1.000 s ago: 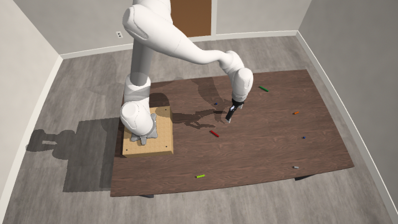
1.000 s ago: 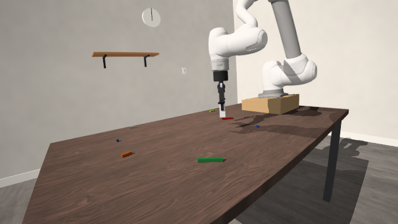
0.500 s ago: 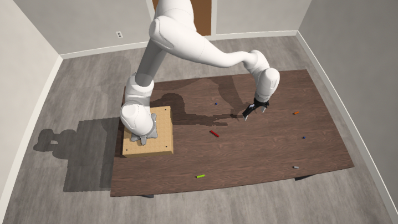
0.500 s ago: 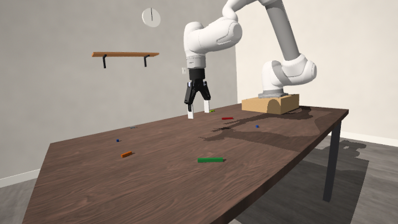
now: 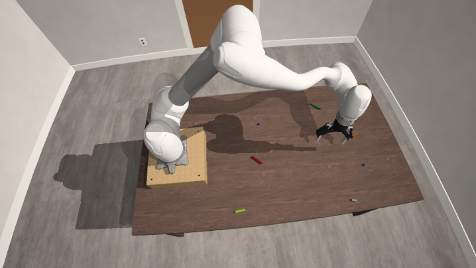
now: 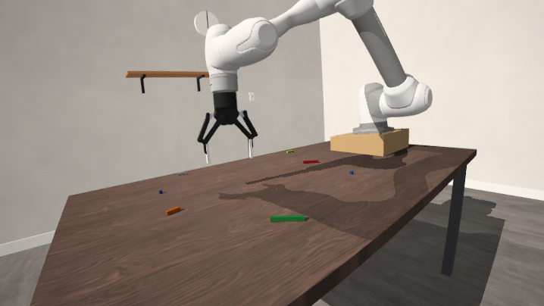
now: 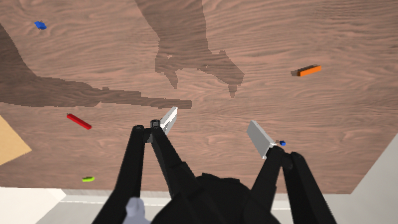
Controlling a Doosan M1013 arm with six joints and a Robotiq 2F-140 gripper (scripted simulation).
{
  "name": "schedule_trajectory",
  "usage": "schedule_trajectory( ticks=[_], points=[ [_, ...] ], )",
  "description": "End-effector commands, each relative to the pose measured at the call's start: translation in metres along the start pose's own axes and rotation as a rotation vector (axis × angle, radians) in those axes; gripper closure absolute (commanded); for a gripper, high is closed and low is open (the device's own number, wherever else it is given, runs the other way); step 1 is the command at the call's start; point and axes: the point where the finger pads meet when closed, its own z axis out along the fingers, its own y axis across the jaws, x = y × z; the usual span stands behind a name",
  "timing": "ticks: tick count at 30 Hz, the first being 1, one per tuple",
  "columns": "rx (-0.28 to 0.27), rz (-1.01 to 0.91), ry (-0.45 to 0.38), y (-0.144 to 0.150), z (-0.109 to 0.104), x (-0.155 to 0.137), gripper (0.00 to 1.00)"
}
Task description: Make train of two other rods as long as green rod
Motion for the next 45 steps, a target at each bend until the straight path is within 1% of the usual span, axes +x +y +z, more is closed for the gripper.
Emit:
schedule_trajectory(
  ticks=[1, 2, 4, 5, 8, 13, 19, 21, 23, 29, 32, 35, 36, 45],
  points=[
    [0.009, 0.167, -0.011, 0.04, -0.001, -0.005, 0.0],
    [0.009, 0.21, -0.011, 0.05, -0.001, -0.007, 0.0],
    [0.009, 0.21, -0.011, 0.05, -0.001, -0.007, 0.0],
    [0.008, 0.327, -0.011, 0.076, -0.002, -0.012, 0.0],
    [0.008, 0.429, -0.012, 0.097, -0.002, -0.017, 0.0],
    [0.008, 0.648, -0.012, 0.139, -0.002, -0.03, 0.0],
    [0.007, 0.91, -0.011, 0.183, 0.0, -0.048, 0.0],
    [0.007, 0.91, -0.011, 0.183, 0.0, -0.048, 0.0],
    [0.007, 1.058, -0.011, 0.204, 0.002, -0.06, 0.0],
    [0.008, 1.293, -0.01, 0.232, 0.005, -0.079, 0.0],
    [0.008, 1.347, -0.009, 0.238, 0.006, -0.084, 0.0],
    [0.008, 1.354, -0.009, 0.239, 0.006, -0.084, 0.0],
    [0.008, 1.354, -0.009, 0.239, 0.006, -0.084, 0.77],
    [0.008, 1.354, -0.009, 0.239, 0.006, -0.084, 0.77]
  ],
)
